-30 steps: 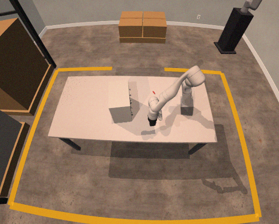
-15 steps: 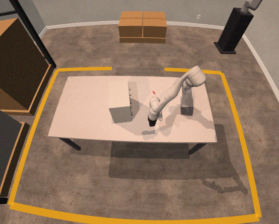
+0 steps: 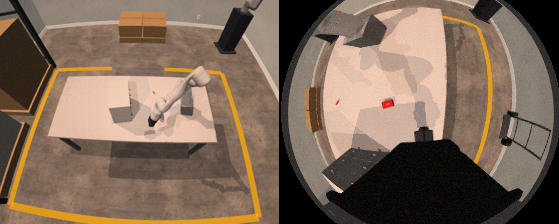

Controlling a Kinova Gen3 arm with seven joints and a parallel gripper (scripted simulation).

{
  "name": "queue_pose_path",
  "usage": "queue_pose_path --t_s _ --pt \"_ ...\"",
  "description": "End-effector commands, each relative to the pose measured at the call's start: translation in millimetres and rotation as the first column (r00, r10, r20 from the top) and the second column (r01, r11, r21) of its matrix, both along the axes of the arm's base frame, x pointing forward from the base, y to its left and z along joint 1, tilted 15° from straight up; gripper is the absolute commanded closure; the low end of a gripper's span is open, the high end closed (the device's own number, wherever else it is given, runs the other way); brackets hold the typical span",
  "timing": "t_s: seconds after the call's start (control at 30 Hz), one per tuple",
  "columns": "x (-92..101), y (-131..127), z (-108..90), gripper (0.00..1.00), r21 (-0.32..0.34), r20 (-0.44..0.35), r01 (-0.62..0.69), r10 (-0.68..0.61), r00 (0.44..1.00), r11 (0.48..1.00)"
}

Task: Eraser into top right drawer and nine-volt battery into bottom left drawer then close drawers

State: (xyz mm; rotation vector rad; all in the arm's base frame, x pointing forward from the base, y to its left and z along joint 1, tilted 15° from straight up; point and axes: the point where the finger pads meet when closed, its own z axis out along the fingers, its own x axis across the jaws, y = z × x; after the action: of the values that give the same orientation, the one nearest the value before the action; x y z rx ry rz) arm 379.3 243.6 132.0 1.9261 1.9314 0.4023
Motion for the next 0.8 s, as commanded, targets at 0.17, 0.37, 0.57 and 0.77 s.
queue_pose_path --t_s 0.17,0.37,0.57,0.77 --pt "4.0 1 -11.2 1.0 -0.002 0.121 -0.008 0.008 0.993 1.0" --pt "12.7 2 -21.2 1.0 -0.01 0.254 -0.023 0.025 0.967 1.0" --pt "21.7 2 -28.7 1.0 -0.013 0.368 -0.031 0.033 0.929 0.999" --pt "33.3 0 -34.1 1.0 -0.017 0.486 -0.034 0.038 0.873 0.999"
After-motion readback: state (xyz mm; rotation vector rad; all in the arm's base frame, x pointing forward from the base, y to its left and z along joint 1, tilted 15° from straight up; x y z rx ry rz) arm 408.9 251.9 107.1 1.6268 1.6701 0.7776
